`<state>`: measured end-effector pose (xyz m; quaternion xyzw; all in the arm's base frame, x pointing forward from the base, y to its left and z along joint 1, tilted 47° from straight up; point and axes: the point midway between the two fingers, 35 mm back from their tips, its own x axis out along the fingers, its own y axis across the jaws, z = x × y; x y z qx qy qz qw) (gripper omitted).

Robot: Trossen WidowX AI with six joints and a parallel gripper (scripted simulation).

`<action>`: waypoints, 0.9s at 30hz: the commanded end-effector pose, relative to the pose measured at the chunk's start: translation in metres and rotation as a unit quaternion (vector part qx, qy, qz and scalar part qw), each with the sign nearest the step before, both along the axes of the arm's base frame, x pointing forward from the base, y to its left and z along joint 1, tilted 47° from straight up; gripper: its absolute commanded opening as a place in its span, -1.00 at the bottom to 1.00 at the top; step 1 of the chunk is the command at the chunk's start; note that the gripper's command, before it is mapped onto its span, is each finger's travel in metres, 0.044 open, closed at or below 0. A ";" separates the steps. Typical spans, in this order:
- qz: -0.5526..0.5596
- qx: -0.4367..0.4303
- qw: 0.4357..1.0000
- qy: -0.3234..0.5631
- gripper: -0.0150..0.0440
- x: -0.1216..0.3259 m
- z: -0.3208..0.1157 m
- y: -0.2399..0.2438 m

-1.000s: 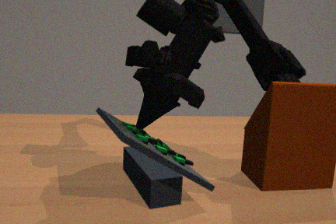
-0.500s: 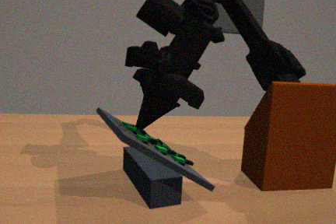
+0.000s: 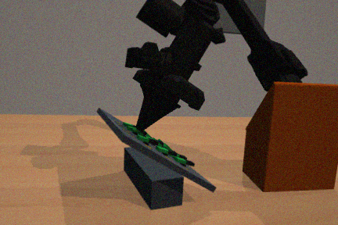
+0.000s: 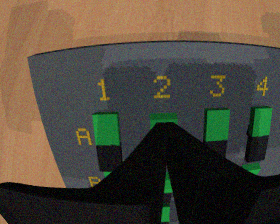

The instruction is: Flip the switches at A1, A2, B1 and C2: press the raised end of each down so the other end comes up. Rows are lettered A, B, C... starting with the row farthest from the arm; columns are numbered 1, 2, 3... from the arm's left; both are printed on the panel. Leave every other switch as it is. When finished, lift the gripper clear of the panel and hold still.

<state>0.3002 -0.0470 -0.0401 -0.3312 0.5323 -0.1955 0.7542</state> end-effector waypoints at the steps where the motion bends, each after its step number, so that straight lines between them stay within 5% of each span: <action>1: 0.001 0.001 1.000 0.002 -0.49 0.000 -0.001 -0.001; 21: 0.001 0.001 1.000 0.002 -0.49 0.001 -0.003 -0.003; 27: 0.009 0.003 1.000 -0.005 -0.49 -0.020 0.035 0.035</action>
